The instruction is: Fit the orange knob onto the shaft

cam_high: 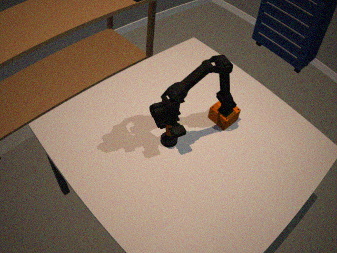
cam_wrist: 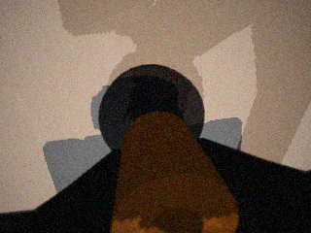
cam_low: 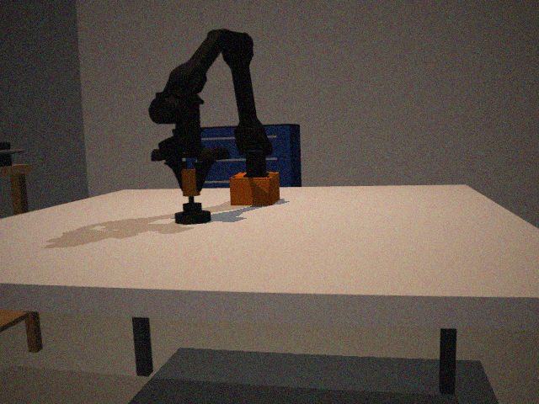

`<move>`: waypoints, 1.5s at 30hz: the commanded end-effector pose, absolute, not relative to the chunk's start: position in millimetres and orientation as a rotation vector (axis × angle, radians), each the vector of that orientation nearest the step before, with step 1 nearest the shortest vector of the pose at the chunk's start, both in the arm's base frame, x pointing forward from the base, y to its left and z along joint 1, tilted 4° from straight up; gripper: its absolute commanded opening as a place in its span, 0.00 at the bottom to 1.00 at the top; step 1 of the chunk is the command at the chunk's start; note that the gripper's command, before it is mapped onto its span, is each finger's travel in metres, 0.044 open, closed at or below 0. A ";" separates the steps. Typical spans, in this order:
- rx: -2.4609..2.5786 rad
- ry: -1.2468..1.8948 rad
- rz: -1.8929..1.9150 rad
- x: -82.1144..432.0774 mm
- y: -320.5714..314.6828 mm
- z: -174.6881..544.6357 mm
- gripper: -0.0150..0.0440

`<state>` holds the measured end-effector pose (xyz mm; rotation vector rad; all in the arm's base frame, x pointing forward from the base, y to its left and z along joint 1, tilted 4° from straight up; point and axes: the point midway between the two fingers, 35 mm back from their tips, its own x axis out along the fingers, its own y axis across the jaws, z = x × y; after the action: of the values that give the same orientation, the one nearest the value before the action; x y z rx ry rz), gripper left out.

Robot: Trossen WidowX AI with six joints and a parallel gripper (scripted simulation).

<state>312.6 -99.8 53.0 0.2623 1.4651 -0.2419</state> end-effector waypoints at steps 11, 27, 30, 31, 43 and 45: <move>0.268 1.465 -0.245 310.7 -99.0 50.3 0.25; 0.289 1.462 -0.264 309.7 -98.8 55.5 0.25; 0.369 1.452 -0.337 309.7 -98.8 56.2 0.25; 0.404 1.446 -0.369 309.8 -98.9 56.5 0.25; 0.437 1.440 -0.400 315.9 -100.9 54.7 0.25; 0.437 1.440 -0.400 317.0 -101.2 55.6 0.25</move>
<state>311.9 -99.7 51.8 0.4326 1.4542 -0.3962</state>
